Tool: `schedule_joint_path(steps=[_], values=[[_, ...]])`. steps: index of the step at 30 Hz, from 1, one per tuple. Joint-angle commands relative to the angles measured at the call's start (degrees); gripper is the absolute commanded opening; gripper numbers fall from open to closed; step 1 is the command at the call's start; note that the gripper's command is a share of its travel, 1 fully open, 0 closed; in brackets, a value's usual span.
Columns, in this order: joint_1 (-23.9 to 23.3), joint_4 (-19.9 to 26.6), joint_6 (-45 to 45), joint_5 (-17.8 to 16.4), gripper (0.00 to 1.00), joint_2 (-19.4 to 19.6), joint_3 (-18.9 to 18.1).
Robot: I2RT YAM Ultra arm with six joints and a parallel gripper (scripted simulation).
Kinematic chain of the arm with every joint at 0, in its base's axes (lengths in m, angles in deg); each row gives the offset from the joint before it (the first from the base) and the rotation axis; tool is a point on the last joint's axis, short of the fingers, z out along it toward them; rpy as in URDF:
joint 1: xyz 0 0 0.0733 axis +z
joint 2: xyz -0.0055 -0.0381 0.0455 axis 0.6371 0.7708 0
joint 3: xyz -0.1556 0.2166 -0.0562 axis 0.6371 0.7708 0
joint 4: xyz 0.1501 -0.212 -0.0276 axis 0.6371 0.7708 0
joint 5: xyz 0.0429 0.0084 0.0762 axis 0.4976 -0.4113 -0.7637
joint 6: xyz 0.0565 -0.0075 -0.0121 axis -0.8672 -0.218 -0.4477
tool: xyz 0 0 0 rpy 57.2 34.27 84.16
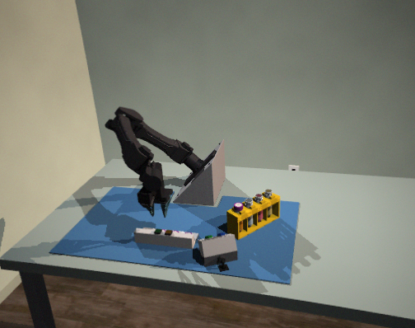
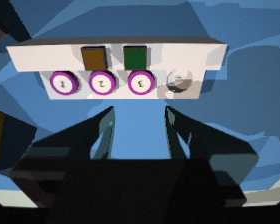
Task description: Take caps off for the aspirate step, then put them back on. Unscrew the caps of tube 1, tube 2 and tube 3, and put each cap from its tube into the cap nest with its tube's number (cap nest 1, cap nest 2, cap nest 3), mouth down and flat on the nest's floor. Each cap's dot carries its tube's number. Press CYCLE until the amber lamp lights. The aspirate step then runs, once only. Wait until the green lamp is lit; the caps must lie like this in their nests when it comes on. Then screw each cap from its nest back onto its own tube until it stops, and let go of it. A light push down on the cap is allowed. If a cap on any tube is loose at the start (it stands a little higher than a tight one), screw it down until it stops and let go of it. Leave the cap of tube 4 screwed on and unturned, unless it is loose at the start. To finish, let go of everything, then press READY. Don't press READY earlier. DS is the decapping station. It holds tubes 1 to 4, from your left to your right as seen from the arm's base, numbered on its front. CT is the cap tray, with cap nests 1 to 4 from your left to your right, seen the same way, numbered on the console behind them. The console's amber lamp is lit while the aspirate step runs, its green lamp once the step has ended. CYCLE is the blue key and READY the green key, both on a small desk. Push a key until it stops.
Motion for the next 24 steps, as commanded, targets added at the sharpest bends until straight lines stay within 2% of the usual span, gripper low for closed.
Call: schedule_joint_path(steps=[1, 4, 11, 24], values=[[3.09, 6.62, -4.05, -0.46, 0.47, -0.93, -2.99], [3.64, 7.97, -4.81, -0.6, 0.47, -0.89, -3.85], [7.2, 16.86, -9.6, -1.63, 0.47, -0.19, -10.07], [7.2, 16.87, -9.6, -1.63, 0.47, -0.18, -10.09]])
